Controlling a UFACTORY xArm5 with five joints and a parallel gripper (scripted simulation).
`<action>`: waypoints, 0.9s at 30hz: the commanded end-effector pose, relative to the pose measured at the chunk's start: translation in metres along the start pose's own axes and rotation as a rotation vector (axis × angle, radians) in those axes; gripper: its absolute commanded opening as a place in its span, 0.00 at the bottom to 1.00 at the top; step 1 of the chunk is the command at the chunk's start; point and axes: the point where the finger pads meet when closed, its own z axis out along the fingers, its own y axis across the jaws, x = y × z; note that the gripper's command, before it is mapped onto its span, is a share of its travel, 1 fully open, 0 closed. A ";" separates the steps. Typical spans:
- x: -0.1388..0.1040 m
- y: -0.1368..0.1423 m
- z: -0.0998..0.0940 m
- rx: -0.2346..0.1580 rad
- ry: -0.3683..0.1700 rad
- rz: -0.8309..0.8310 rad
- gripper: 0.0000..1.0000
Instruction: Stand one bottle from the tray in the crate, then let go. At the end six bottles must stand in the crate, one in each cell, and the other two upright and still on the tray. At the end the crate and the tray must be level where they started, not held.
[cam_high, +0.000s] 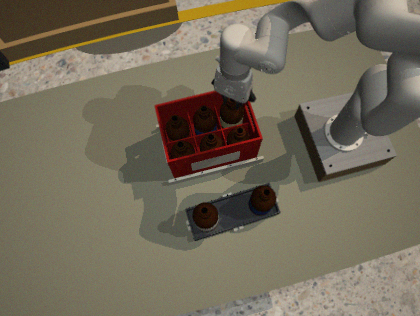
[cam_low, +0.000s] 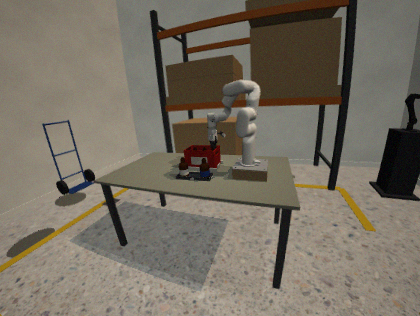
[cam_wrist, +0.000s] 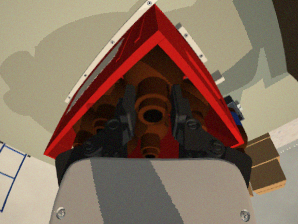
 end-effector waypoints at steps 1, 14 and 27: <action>0.000 -0.001 -0.001 0.003 -0.001 0.000 0.00; 0.000 -0.001 -0.001 0.003 -0.001 0.000 0.00; 0.000 -0.001 0.002 0.003 -0.001 0.000 0.00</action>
